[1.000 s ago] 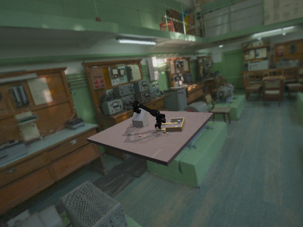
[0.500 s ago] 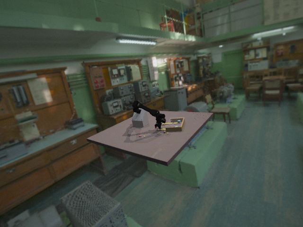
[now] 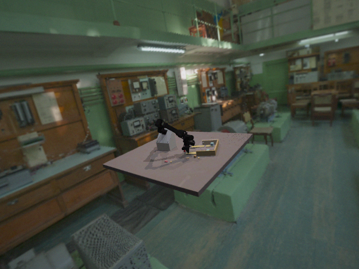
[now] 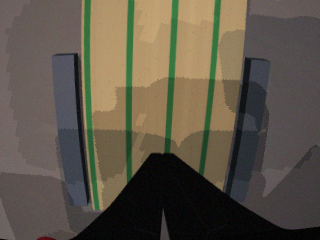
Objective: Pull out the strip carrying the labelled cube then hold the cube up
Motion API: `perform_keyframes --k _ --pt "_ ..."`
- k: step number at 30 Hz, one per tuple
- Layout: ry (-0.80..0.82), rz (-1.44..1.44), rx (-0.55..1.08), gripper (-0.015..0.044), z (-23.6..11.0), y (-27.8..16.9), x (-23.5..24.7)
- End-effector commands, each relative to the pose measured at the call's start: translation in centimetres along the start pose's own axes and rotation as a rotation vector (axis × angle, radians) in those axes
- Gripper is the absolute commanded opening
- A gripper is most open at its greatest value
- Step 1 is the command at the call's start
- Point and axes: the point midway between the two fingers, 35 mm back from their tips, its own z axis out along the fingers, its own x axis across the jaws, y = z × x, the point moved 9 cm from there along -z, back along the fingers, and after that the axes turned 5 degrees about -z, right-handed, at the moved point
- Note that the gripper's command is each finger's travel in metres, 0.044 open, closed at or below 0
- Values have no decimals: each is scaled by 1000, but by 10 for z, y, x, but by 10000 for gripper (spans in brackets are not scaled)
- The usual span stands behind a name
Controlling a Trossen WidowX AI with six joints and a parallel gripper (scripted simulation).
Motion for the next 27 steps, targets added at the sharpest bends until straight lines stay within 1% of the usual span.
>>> perform_keyframes --k 1,15,27 --pt "4 1 17 0 4 -13 -1" --pt "5 1 16 0 -6 0 -1" --pt "5 1 17 0 0 -15 1"
